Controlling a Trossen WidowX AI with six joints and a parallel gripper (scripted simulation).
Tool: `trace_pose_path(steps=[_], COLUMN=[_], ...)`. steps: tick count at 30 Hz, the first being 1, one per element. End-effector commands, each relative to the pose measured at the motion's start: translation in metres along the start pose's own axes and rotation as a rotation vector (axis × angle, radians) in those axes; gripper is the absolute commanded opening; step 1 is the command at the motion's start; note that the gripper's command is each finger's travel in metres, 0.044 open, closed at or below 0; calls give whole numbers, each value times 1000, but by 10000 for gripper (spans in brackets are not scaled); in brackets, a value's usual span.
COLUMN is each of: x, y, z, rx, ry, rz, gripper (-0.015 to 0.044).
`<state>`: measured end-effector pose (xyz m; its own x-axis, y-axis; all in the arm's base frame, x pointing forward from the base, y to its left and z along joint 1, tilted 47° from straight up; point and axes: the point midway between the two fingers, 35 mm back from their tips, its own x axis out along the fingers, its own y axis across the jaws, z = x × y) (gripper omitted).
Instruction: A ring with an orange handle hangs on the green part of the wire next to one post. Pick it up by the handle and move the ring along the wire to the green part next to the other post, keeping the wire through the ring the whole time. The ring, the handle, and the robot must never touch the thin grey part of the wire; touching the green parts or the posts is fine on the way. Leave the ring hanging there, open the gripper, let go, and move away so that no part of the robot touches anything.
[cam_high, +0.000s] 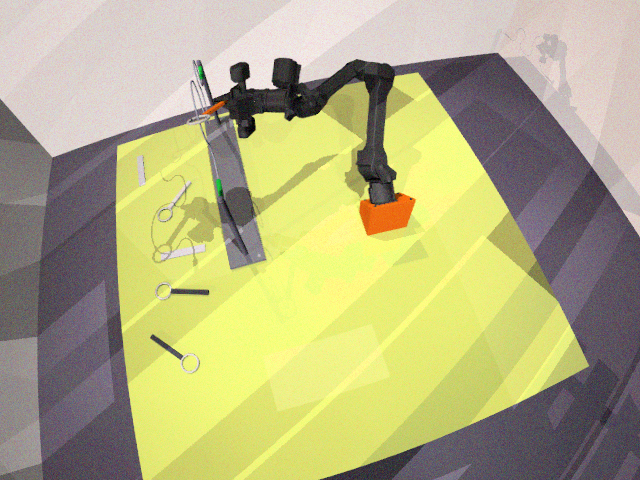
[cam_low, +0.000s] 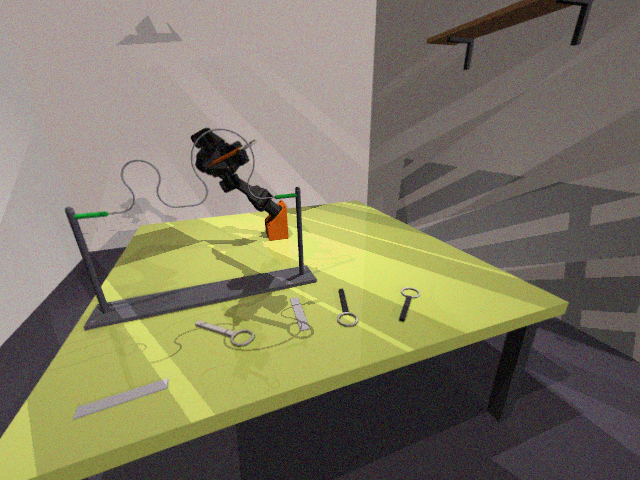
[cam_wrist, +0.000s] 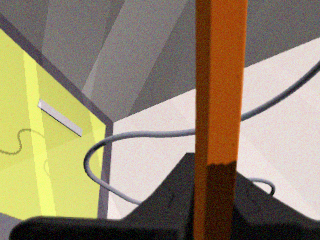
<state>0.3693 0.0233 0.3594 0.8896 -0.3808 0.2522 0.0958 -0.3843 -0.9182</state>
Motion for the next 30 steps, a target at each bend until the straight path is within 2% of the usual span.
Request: trace_pose_path(steps=[1, 30], x=[-1, 0], y=[1, -13], z=[2, 4], rx=[-47, -353], ry=[-12, -51], rz=[-20, -183], gripper=[-150, -150])
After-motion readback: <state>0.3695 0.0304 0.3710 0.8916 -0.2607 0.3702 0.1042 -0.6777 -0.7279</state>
